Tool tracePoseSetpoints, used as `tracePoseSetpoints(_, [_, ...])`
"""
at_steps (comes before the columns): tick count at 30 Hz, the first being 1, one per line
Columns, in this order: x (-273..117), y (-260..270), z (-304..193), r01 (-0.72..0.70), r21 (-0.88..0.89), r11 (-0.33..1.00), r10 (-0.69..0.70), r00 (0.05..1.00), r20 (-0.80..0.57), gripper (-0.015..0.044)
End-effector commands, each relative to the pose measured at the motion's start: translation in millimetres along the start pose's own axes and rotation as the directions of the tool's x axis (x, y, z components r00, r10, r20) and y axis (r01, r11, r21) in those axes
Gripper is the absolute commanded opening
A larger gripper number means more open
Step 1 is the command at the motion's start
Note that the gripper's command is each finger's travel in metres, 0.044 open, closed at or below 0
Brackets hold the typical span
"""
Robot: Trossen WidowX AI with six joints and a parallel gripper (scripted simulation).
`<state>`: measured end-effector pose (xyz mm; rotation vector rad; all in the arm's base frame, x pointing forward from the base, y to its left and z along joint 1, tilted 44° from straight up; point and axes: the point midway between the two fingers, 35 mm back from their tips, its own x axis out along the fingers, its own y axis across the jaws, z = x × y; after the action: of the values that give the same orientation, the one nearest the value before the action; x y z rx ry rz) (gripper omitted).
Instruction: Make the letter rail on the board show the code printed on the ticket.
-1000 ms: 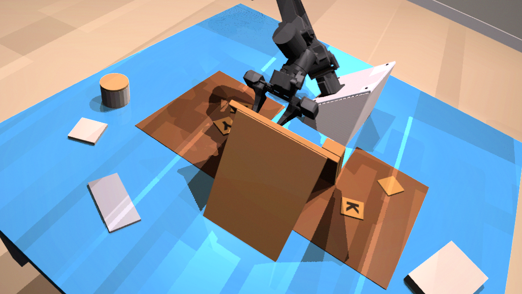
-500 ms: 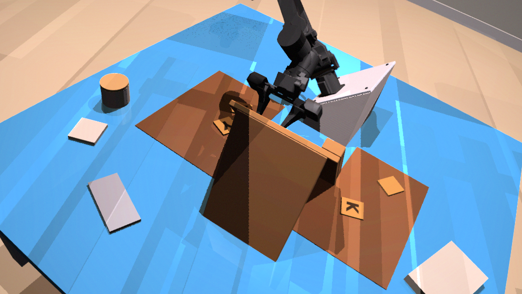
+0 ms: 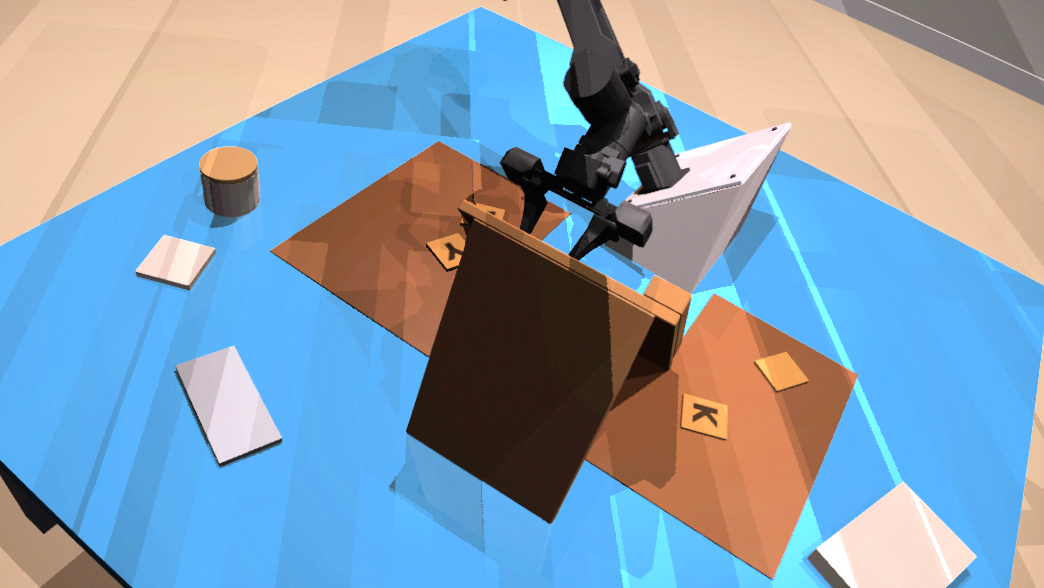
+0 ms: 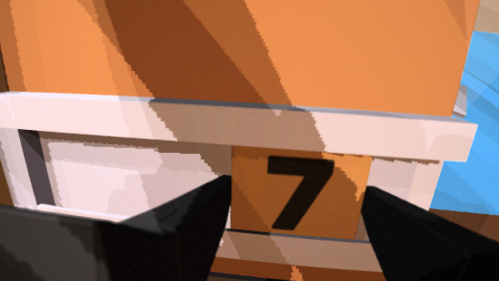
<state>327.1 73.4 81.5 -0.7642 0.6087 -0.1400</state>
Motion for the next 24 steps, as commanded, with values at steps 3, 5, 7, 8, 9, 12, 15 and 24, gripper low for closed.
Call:
tracePoseSetpoints(3, [0,3,1,0.005,0.003,1.0,-0.005,1.0,0.001,0.0])
tracePoseSetpoints(5, [0,5,2,0.005,0.004,1.0,-0.005,1.0,0.001,0.0])
tracePoseSetpoints(7, [0,6,2,0.005,0.004,1.0,-0.005,1.0,0.001,0.0])
tracePoseSetpoints(8, [0,6,2,0.005,0.004,1.0,-0.005,1.0,0.001,0.0])
tracePoseSetpoints(9, [0,7,2,0.005,0.004,1.0,-0.005,1.0,0.001,0.0])
tracePoseSetpoints(12, [0,9,2,0.005,0.004,1.0,-0.005,1.0,0.001,0.0])
tracePoseSetpoints(15, [0,10,3,0.004,0.004,1.0,-0.005,1.0,0.001,0.0])
tracePoseSetpoints(24, [0,16,3,0.004,0.004,1.0,-0.004,1.0,0.001,0.0])
